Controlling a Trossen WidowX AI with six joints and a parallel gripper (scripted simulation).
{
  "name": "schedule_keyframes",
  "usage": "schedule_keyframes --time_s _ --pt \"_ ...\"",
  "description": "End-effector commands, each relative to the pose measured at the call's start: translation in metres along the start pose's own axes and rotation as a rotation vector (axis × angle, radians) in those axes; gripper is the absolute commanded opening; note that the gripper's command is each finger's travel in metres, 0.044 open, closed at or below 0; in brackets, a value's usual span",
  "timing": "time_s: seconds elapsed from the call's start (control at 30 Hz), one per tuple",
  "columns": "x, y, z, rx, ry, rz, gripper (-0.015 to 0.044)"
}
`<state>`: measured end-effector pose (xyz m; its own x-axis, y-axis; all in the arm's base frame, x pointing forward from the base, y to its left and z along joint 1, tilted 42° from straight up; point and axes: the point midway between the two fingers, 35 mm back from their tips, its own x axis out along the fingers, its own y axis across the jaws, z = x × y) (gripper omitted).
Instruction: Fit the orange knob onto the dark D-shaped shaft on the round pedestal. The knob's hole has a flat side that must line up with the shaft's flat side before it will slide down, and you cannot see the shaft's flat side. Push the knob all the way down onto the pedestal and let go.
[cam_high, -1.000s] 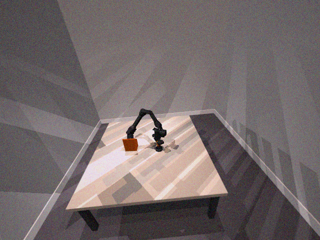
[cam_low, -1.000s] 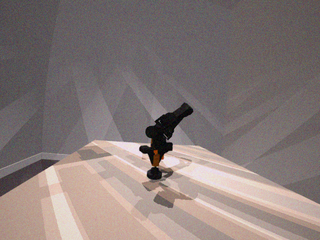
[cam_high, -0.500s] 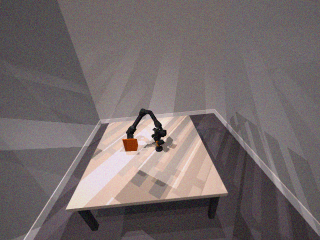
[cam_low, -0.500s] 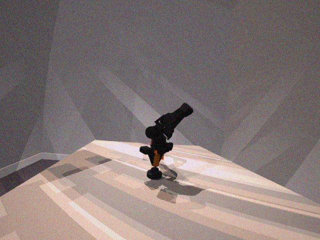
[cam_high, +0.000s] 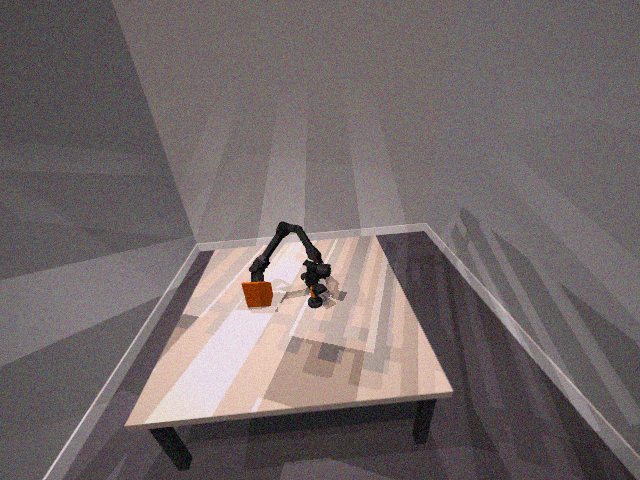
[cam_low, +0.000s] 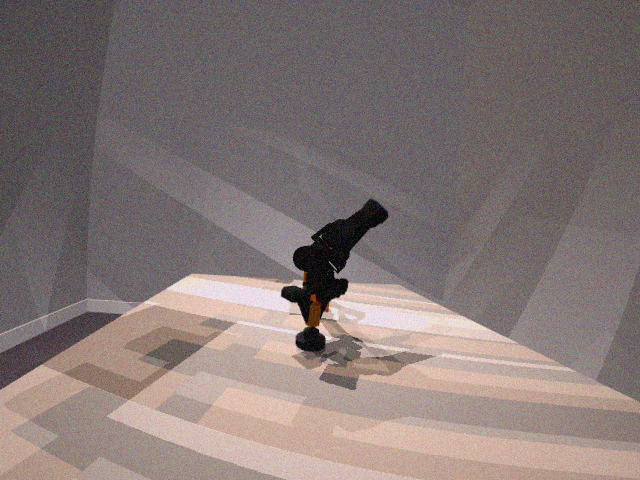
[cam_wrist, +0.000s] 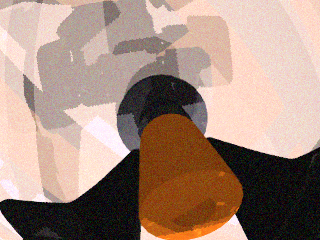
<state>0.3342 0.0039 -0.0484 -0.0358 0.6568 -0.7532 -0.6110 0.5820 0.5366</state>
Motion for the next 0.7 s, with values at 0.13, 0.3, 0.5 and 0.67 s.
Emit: schedule_keyframes --time_s 0.13,0.3,0.5,0.67 --pt "0.0008 0.0006 -0.0027 0.002 -0.002 -0.001 0.0000" --pt "0.0008 0.0019 -0.0043 0.002 -0.001 -0.001 0.0000" --pt "-0.0002 0.0024 -0.0044 0.002 -0.001 -0.001 0.0000" --pt "-0.0044 0.0028 -0.0042 0.002 -0.001 -0.002 0.0000"
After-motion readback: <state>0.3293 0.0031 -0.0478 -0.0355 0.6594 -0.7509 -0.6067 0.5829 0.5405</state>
